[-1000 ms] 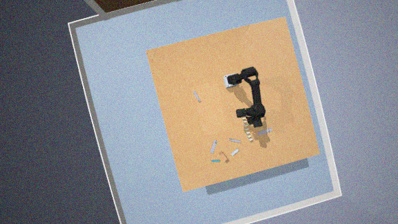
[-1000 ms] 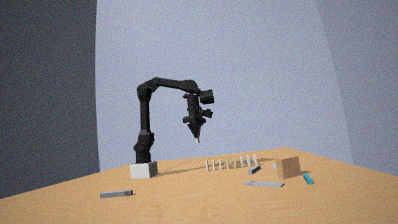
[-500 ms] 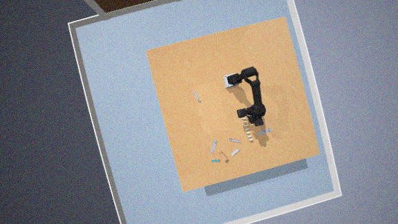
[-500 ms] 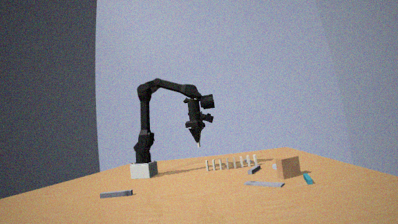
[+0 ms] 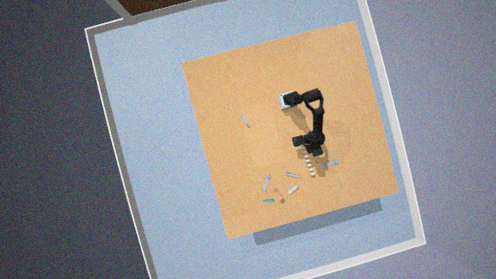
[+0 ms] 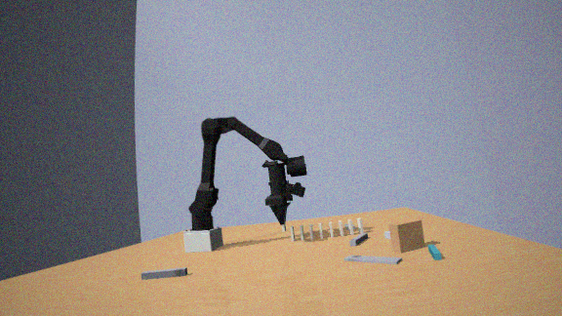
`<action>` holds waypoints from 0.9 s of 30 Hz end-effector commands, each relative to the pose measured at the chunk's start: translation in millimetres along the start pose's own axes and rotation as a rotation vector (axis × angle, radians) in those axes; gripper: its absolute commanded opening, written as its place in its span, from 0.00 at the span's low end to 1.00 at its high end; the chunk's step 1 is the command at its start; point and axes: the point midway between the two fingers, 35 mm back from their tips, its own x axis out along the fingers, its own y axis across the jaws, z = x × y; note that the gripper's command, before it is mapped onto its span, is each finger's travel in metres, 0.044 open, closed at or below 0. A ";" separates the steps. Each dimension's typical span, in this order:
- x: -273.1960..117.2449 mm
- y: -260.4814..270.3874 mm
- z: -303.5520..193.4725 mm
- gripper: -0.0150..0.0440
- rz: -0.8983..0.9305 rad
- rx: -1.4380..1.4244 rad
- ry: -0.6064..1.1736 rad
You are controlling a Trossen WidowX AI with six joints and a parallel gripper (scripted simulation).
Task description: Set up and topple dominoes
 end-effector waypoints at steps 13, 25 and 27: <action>30.9 -1.9 -5.8 0.44 -0.005 -0.001 -0.001; 30.9 -1.9 -5.8 0.84 -0.005 -0.001 -0.001; 30.9 -1.9 -5.8 0.93 -0.005 -0.001 -0.001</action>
